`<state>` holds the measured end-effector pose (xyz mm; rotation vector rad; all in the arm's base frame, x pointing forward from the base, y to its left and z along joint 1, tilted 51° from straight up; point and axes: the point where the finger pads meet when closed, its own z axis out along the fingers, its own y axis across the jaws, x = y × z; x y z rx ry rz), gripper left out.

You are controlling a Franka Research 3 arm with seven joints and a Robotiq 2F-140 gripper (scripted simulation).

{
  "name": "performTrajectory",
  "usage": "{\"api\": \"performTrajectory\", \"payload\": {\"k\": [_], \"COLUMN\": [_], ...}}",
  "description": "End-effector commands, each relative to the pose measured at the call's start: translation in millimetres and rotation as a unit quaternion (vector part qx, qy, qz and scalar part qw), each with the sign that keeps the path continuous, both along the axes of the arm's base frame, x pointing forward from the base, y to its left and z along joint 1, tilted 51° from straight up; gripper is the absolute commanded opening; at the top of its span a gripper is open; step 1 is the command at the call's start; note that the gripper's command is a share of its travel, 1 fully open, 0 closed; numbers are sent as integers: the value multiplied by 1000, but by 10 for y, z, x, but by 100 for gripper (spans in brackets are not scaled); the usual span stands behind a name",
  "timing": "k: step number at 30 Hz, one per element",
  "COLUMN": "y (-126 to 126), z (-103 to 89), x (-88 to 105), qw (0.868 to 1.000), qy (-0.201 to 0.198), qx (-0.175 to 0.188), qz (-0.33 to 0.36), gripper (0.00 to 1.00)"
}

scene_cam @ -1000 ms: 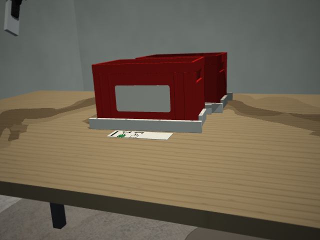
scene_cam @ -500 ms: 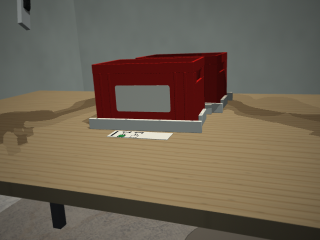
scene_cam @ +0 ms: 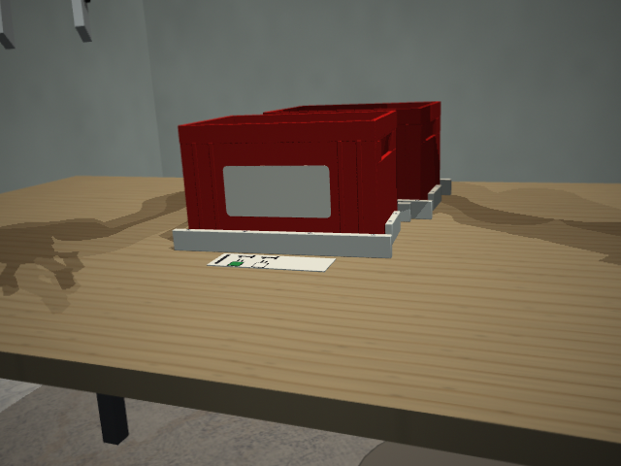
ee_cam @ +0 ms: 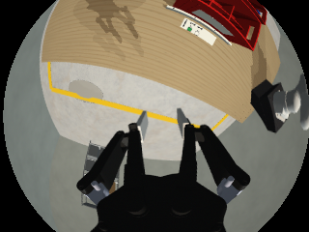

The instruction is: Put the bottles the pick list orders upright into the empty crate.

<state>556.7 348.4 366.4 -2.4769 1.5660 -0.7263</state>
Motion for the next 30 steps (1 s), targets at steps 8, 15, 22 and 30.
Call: {"api": "performTrajectory", "payload": {"k": [8, 15, 22, 30], "y": [95, 174, 236, 296], "z": [-293, -467, -626, -818], "x": [-331, -562, -789, -1091], "qw": [990, 979, 960, 931], "qy": [36, 52, 70, 89], "qx": [-87, -128, -176, -231], "qz": [104, 151, 207, 269], "gripper": [38, 38, 38, 38]}}
